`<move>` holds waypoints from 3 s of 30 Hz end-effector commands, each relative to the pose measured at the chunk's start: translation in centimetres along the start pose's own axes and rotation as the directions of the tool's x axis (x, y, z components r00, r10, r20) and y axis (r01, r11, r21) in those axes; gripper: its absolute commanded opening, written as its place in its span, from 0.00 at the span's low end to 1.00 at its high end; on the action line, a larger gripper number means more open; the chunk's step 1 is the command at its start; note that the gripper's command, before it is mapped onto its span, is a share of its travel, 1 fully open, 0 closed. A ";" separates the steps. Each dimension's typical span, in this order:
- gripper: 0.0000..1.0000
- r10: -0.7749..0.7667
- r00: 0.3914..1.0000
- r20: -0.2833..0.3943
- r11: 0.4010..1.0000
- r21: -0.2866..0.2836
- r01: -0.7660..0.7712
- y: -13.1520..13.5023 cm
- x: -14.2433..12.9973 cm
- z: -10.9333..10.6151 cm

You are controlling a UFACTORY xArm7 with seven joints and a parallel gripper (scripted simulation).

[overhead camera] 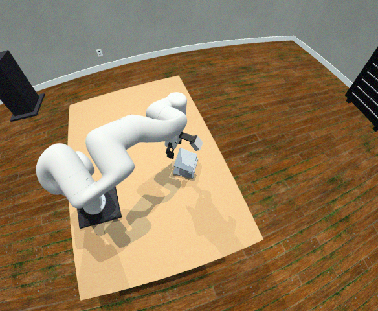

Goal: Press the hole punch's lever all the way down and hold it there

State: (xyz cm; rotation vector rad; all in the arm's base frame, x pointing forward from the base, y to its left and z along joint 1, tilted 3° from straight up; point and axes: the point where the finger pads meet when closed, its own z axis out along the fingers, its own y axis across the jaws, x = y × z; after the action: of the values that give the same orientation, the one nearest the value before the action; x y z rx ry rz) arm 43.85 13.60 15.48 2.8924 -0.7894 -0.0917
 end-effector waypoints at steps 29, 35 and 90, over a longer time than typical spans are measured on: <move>0.00 -0.089 0.994 -0.058 0.990 0.104 0.095 -2.5 1.1 0.6; 0.00 -0.089 0.994 -0.058 0.990 0.104 0.095 -2.5 1.1 0.6; 0.00 -0.089 0.994 -0.058 0.990 0.104 0.095 -2.8 1.2 3.1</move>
State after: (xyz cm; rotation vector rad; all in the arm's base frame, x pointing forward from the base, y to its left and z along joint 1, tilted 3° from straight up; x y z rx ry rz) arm 45.89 14.93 12.38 3.0158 -0.6714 0.0134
